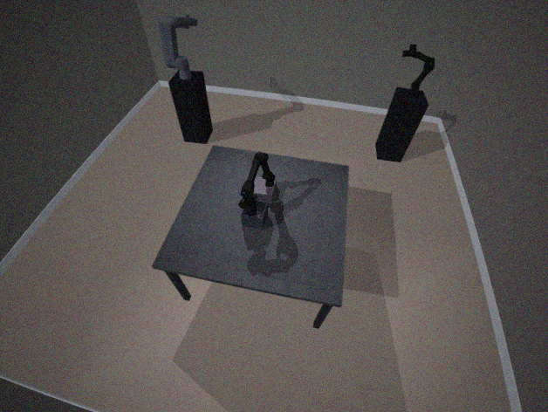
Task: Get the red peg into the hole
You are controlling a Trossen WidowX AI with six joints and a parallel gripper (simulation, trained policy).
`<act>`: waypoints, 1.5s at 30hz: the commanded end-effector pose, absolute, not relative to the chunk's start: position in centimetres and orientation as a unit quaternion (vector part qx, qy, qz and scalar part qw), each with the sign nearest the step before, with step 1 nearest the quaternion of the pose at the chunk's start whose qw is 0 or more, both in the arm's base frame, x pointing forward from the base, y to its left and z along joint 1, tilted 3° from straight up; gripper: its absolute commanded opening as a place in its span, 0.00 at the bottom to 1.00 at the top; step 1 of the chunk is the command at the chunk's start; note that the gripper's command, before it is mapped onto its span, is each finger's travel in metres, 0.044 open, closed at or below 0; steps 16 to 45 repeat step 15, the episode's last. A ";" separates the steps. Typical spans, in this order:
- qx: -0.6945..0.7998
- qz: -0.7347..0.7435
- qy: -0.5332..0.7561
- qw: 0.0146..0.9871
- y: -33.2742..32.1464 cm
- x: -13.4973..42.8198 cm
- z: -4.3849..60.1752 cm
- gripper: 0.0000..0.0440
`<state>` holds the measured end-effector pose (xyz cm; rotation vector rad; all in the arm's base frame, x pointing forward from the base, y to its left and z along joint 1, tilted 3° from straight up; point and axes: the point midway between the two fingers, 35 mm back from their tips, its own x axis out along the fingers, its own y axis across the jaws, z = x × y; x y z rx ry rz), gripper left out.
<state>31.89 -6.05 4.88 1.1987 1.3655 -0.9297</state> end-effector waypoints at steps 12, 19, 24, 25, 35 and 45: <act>0.539 -0.357 0.573 0.504 -7.1 32.7 7.3 0.52; 0.545 -0.352 0.571 0.503 -7.3 32.9 7.7 0.54; 0.545 -0.352 0.571 0.503 -7.3 32.9 7.7 0.54; 0.545 -0.352 0.571 0.503 -7.3 32.9 7.7 0.54; 0.545 -0.352 0.571 0.503 -7.3 32.9 7.7 0.54; 0.545 -0.352 0.571 0.503 -7.3 32.9 7.7 0.54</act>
